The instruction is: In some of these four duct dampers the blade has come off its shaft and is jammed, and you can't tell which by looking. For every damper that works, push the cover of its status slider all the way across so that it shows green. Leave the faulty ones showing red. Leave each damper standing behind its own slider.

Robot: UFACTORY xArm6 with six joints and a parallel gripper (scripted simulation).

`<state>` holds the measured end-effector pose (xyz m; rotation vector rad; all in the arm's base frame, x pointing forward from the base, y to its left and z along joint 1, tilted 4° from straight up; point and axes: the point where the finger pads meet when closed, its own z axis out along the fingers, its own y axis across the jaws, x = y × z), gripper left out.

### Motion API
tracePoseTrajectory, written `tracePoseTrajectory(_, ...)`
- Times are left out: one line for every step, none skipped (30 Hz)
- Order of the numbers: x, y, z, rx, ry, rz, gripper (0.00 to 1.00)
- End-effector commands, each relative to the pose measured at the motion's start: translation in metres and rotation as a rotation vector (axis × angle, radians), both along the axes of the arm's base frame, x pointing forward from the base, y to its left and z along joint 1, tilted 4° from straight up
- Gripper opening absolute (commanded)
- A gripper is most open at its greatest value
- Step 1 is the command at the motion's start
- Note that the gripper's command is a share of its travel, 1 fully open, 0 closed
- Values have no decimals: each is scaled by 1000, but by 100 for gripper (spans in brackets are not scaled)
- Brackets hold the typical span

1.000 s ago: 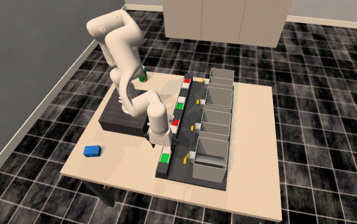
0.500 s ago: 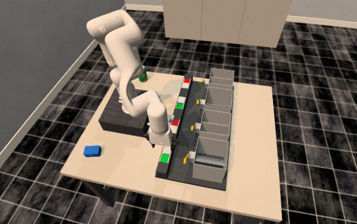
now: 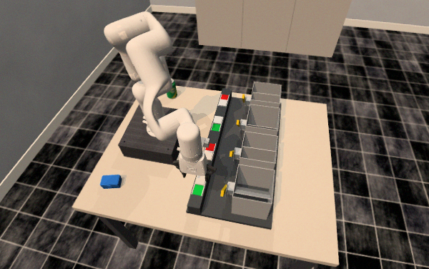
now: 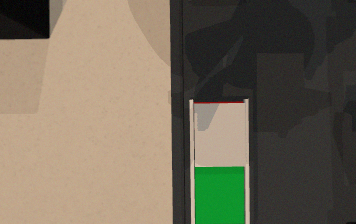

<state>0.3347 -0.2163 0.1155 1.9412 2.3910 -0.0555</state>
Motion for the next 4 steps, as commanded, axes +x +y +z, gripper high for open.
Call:
tracePoseTrajectory(1, -1, 1, -2, -3, 0, 100)
tracePoseTrajectory(1, -1, 1, -2, -3, 0, 100)
tracePoseTrajectory(1, -1, 1, -2, -3, 0, 100)
tracePoseTrajectory(1, -1, 1, -2, -3, 0, 100)
